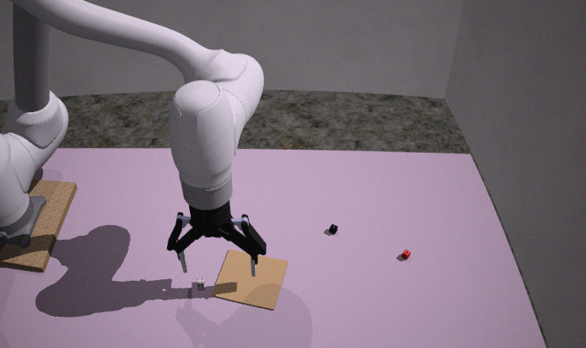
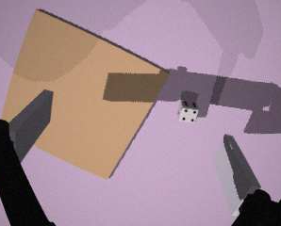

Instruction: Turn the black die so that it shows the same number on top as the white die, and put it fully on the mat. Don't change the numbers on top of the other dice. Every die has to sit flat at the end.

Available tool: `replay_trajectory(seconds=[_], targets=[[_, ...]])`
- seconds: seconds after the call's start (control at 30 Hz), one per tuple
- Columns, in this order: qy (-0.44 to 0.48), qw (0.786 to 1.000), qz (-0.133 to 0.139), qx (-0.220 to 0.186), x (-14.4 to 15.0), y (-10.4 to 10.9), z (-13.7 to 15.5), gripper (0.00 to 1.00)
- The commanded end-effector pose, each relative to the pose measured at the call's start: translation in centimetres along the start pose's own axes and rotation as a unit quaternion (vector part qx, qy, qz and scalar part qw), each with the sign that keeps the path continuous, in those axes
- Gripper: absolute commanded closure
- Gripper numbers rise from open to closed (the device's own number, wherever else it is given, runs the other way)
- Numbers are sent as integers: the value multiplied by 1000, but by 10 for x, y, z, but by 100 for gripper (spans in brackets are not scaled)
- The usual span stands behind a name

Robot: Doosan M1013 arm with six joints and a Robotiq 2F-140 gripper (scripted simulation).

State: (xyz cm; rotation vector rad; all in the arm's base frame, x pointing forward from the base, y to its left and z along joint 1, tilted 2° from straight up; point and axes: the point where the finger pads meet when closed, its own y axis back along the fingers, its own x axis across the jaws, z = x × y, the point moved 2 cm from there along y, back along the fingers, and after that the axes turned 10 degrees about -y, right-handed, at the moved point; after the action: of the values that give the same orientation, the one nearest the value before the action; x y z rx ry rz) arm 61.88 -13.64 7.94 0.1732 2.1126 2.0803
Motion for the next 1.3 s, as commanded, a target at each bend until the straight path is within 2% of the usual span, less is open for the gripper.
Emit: replay_trajectory(seconds=[0.0,0.23,0.5,0.57,1.07,1.13,1.27], targets=[[0,1000,0,0,-6,0,2,0],[0,1000,0,0,-54,0,19,0],[0,1000,0,0,-122,0,44,0],[0,1000,0,0,-122,0,44,0],[0,1000,0,0,-257,0,92,0],[0,1000,0,0,-257,0,92,0],[0,1000,0,0,-289,0,104,0]])
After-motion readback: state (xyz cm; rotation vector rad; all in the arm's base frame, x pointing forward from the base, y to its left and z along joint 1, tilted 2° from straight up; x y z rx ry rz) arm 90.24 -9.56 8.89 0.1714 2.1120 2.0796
